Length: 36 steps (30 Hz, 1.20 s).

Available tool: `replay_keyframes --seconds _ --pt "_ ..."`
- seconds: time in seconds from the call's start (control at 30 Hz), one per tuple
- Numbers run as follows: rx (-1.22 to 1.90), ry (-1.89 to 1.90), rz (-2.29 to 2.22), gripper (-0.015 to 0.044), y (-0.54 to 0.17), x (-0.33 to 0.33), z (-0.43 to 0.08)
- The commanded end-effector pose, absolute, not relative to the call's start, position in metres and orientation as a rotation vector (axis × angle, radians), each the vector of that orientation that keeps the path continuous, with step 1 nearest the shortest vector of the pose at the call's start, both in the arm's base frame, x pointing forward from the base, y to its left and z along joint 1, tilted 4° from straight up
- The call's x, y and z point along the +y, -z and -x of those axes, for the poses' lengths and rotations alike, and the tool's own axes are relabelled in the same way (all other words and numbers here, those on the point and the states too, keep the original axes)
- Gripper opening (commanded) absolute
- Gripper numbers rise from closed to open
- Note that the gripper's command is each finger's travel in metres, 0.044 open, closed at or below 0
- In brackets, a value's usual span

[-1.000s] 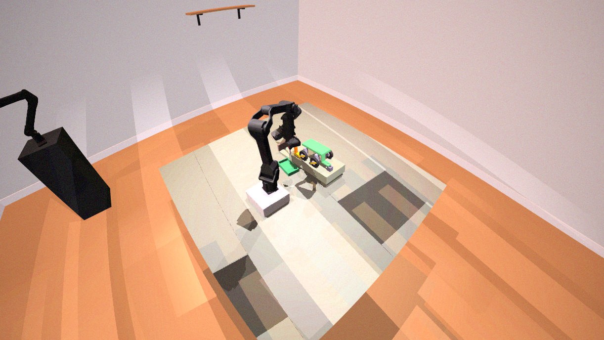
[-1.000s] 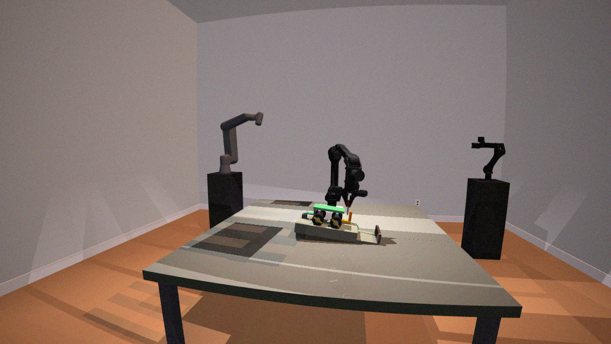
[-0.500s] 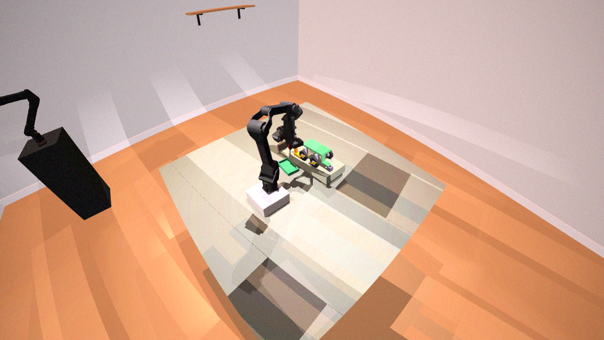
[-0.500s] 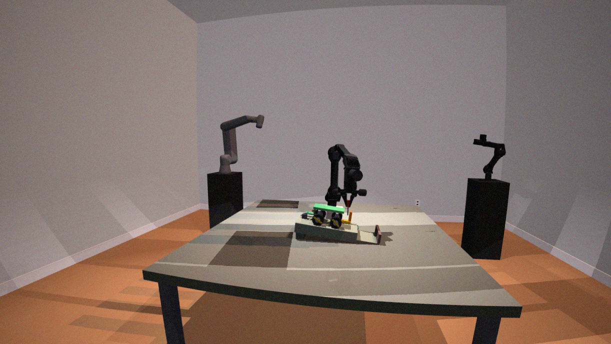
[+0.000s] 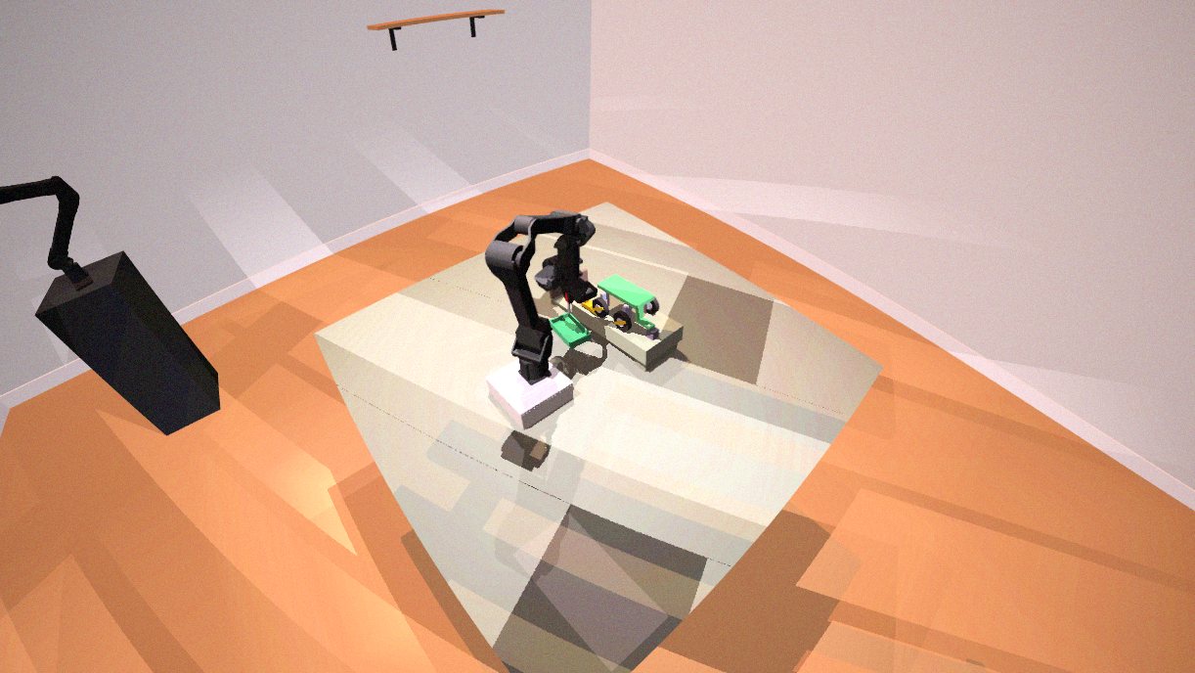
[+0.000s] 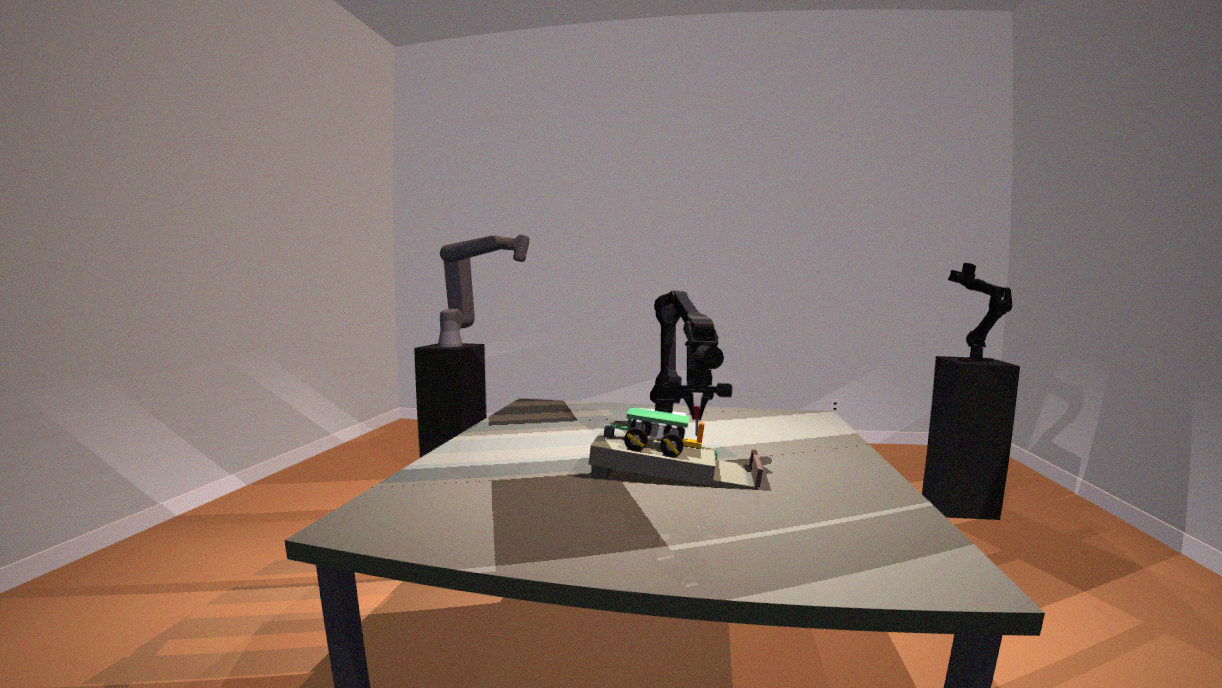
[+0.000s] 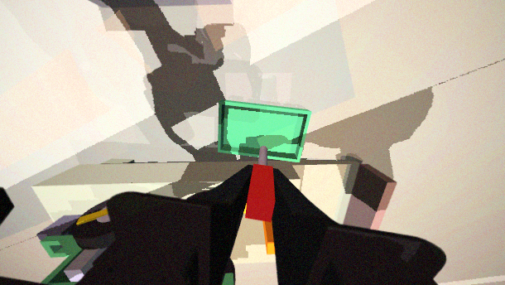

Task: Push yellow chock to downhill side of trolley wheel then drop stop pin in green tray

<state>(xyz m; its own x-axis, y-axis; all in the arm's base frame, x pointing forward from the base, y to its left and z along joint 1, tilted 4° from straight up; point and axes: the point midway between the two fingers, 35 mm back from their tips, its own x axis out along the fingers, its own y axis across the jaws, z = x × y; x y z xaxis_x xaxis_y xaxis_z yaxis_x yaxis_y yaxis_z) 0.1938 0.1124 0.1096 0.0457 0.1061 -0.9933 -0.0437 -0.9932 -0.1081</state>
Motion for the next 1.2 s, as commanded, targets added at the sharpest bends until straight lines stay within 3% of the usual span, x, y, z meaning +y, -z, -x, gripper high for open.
replay_keyframes --seconds 0.0,0.8,1.03,1.17 --pt "-0.137 -2.069 2.155 0.0000 -0.101 0.114 -0.193" --pt "-0.228 -2.017 2.114 0.0000 -0.049 0.145 -0.196" --pt "-0.228 -2.018 2.115 0.0184 -0.049 0.142 -0.196" --pt "-0.227 -2.018 2.115 0.0190 -0.048 0.139 -0.196"
